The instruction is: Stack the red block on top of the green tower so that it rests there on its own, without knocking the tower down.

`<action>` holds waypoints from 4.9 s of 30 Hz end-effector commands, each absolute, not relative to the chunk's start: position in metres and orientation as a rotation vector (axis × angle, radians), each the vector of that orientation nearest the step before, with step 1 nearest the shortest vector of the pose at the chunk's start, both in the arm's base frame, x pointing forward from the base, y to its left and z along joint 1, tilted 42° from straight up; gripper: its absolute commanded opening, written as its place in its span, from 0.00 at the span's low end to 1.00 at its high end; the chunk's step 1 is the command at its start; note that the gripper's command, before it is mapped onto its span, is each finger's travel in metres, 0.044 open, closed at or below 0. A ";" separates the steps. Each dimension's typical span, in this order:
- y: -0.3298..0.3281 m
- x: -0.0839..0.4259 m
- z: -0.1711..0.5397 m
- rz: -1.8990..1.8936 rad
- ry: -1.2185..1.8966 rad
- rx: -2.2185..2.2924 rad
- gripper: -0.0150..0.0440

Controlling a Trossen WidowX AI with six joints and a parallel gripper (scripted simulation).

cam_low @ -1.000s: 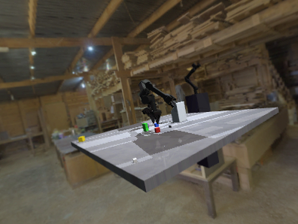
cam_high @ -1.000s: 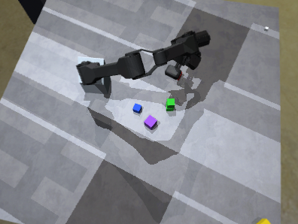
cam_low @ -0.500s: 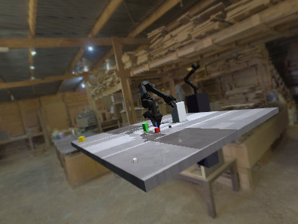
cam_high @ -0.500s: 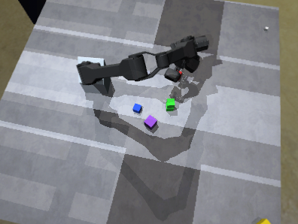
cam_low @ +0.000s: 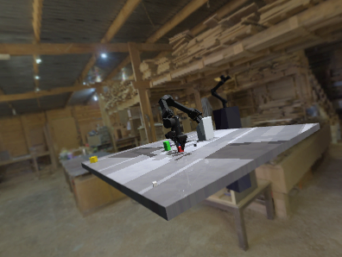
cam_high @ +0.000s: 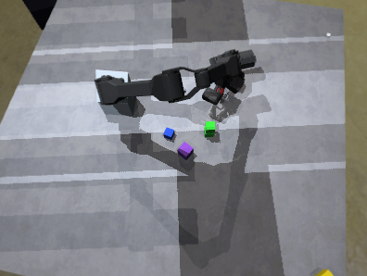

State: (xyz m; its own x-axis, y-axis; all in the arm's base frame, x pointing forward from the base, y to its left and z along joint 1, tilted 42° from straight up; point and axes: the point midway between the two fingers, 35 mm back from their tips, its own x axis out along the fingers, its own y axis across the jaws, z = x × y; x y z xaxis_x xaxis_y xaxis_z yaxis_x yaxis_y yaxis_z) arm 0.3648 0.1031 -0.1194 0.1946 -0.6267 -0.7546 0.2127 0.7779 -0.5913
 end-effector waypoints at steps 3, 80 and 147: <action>0.097 0.364 -0.126 -0.611 1.246 -0.409 1.00; 0.110 0.358 0.024 -0.602 1.252 -0.404 0.25; 0.010 0.360 0.032 -0.615 1.247 -0.408 0.57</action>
State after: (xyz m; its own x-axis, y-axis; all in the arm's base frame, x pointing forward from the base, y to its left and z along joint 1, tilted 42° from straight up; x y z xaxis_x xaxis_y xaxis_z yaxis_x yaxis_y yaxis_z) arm 0.3602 0.0099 0.0321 0.1911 -0.6341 -0.7493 0.2078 0.7722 -0.6004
